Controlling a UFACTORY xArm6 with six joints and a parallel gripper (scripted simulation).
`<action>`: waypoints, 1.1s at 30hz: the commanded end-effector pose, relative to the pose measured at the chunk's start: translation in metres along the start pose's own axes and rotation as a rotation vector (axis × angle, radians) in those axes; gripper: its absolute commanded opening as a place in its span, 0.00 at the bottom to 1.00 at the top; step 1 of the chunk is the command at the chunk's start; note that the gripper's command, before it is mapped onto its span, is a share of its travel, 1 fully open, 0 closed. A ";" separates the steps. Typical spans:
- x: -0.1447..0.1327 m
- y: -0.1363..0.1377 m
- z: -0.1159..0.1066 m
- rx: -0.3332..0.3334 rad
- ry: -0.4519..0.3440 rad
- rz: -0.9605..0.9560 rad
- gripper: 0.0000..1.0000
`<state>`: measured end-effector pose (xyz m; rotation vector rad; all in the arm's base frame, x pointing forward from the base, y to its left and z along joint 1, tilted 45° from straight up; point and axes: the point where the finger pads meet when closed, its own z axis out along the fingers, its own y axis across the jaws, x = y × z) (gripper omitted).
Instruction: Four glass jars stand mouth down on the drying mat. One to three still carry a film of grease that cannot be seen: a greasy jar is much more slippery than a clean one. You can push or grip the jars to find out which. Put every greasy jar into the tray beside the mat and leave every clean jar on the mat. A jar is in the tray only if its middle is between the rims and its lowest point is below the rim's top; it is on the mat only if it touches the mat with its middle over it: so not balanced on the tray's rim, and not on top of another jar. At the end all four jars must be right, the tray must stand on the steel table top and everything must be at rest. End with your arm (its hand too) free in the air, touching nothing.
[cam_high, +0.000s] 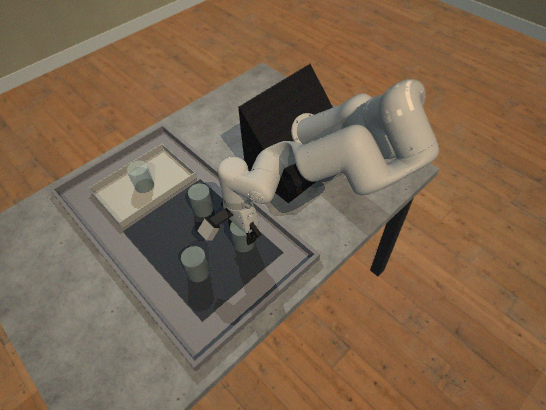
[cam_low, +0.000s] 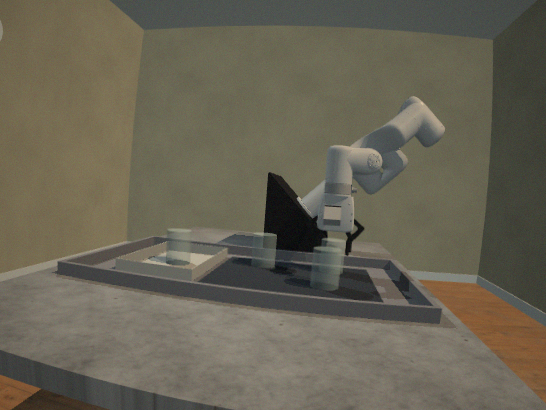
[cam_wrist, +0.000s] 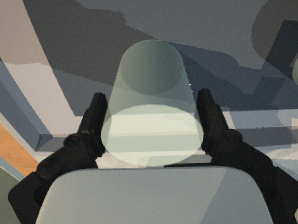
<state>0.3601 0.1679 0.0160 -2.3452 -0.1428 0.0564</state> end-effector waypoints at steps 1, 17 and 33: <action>0.001 0.000 -0.001 -0.001 0.003 -0.001 0.84; 0.001 0.000 -0.001 -0.001 0.003 -0.001 0.81; 0.001 0.000 -0.001 -0.001 0.003 -0.001 0.78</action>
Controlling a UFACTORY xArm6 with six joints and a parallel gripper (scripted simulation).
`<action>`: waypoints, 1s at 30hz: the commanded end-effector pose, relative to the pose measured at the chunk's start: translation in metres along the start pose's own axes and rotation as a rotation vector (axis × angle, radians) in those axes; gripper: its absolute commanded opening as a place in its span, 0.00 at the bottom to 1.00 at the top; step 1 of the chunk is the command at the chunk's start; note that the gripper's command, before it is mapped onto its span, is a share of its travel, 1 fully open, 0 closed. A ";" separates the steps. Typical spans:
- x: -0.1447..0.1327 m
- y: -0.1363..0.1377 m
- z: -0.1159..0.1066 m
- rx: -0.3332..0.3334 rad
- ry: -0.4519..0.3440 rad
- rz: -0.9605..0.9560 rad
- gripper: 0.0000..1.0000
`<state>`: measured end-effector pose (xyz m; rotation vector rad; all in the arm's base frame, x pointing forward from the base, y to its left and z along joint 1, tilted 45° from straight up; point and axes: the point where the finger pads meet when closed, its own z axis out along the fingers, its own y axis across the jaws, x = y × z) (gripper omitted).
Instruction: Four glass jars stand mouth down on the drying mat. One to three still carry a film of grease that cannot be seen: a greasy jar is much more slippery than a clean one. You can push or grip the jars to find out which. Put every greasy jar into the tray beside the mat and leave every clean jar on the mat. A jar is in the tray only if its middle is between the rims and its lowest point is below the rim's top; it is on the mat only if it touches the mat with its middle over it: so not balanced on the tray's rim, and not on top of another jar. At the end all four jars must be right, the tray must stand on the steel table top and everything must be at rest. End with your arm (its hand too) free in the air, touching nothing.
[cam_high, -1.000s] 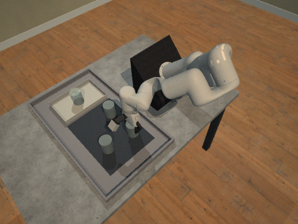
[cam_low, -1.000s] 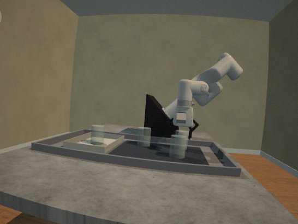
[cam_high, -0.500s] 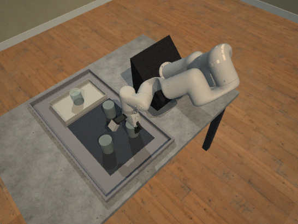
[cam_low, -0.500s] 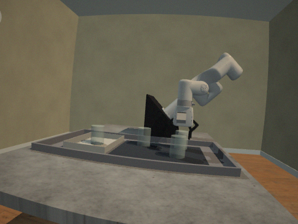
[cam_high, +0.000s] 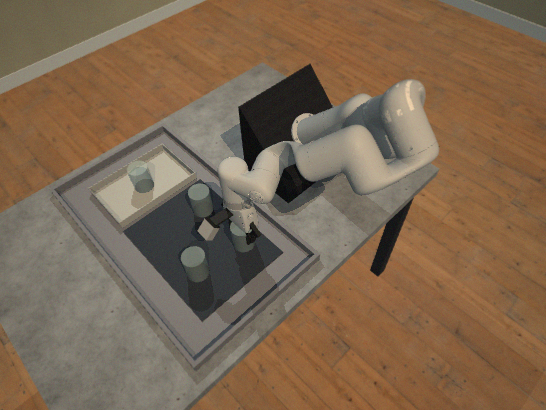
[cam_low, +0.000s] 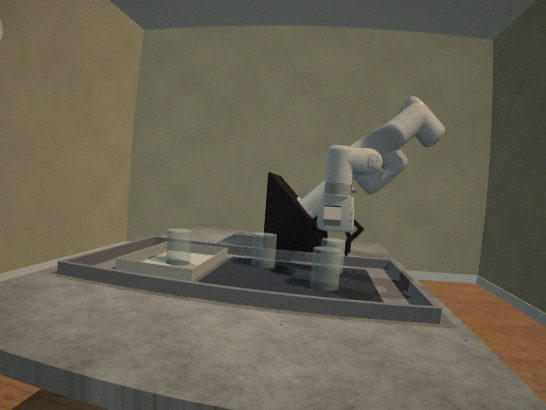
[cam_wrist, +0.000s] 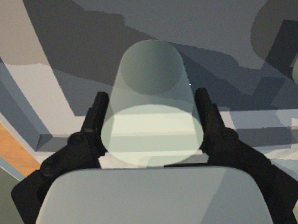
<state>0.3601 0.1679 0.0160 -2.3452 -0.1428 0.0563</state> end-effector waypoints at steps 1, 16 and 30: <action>0.001 0.000 -0.001 -0.001 0.003 -0.001 0.78; 0.001 0.000 -0.001 -0.001 0.003 -0.001 0.78; 0.001 0.000 -0.001 -0.001 0.003 -0.001 0.75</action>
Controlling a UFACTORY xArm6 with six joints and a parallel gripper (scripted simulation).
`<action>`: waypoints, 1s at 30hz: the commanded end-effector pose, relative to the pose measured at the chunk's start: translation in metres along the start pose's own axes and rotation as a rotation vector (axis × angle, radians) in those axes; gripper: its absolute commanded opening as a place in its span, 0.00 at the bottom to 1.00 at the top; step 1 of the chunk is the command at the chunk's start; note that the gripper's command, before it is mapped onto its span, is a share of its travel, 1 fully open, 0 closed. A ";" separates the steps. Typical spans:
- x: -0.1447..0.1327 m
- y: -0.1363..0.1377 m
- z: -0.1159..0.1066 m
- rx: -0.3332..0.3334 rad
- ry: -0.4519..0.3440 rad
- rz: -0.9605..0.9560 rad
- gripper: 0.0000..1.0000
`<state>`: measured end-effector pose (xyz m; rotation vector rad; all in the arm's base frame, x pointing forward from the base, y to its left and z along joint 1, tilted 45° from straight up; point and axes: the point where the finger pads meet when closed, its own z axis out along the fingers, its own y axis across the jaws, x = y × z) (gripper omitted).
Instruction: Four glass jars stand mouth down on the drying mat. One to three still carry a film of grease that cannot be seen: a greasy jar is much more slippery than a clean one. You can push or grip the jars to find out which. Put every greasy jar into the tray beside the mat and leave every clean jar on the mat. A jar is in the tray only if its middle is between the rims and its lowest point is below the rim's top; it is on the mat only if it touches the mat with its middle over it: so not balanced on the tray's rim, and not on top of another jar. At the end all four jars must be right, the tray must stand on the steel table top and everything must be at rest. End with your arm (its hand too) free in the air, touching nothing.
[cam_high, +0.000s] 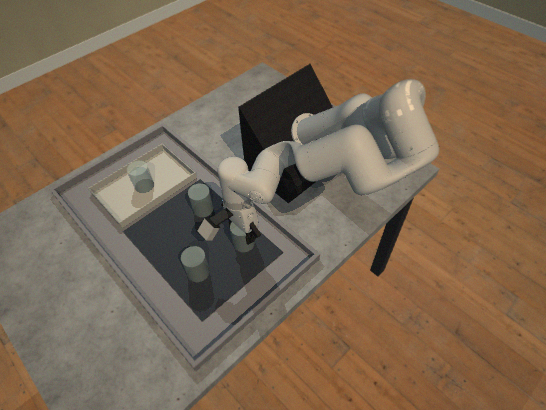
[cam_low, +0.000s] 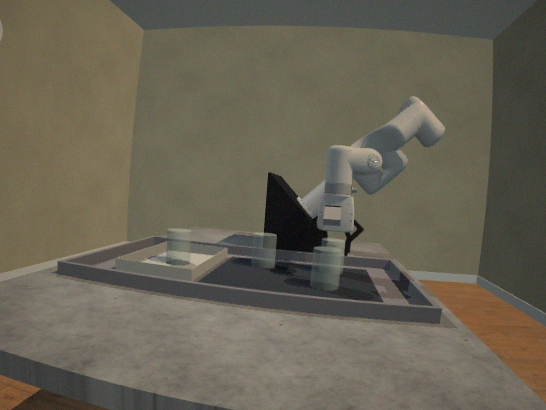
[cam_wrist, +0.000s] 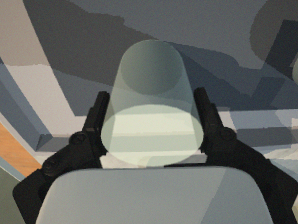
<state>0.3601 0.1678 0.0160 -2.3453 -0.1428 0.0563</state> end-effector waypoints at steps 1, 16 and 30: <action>0.001 0.000 -0.001 0.000 0.003 -0.001 0.75; 0.001 0.000 -0.001 0.000 0.003 -0.001 0.72; 0.001 0.000 -0.001 0.000 0.003 -0.001 0.69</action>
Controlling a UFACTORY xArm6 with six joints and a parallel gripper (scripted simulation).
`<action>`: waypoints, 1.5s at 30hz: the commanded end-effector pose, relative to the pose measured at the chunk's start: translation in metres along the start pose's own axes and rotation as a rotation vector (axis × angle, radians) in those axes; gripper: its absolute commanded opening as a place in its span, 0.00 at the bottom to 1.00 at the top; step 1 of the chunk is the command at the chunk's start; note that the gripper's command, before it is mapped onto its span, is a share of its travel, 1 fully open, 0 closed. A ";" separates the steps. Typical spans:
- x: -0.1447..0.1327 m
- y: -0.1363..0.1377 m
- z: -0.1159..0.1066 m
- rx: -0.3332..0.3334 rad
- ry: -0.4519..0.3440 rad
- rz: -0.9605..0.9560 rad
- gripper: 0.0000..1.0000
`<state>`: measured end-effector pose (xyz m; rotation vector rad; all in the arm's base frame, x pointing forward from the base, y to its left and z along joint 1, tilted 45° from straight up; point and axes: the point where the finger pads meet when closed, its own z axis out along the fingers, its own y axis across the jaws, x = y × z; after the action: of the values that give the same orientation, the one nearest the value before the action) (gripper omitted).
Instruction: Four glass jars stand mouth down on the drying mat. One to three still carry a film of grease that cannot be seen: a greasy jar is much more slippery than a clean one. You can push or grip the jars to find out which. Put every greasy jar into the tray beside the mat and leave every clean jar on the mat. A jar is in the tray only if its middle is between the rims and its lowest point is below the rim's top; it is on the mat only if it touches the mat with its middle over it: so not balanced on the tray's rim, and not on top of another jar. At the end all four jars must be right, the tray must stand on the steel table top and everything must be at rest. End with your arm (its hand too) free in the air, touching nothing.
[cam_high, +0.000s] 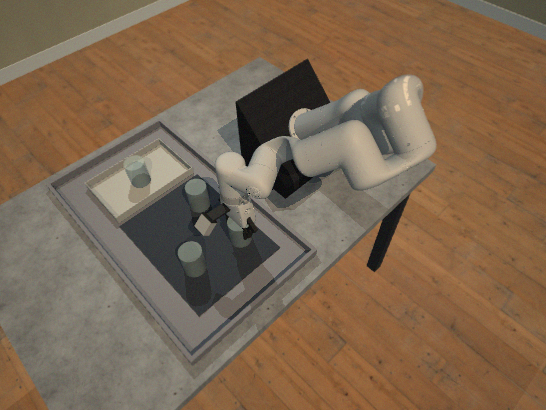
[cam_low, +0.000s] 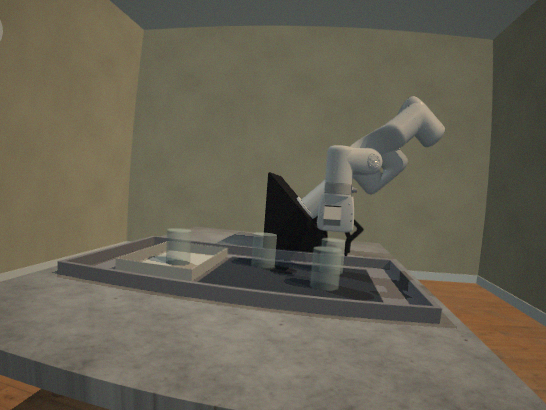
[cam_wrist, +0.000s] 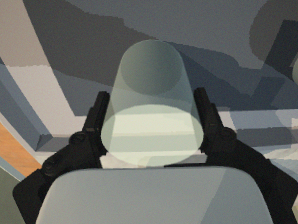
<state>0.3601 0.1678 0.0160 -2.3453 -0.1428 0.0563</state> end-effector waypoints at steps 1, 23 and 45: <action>0.001 0.000 -0.001 0.000 0.003 -0.001 0.69; 0.001 0.000 -0.006 0.000 0.003 -0.001 0.00; 0.001 0.000 -0.059 0.000 0.003 -0.001 0.00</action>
<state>0.3638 0.1330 0.0504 -2.3450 -0.1425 0.0573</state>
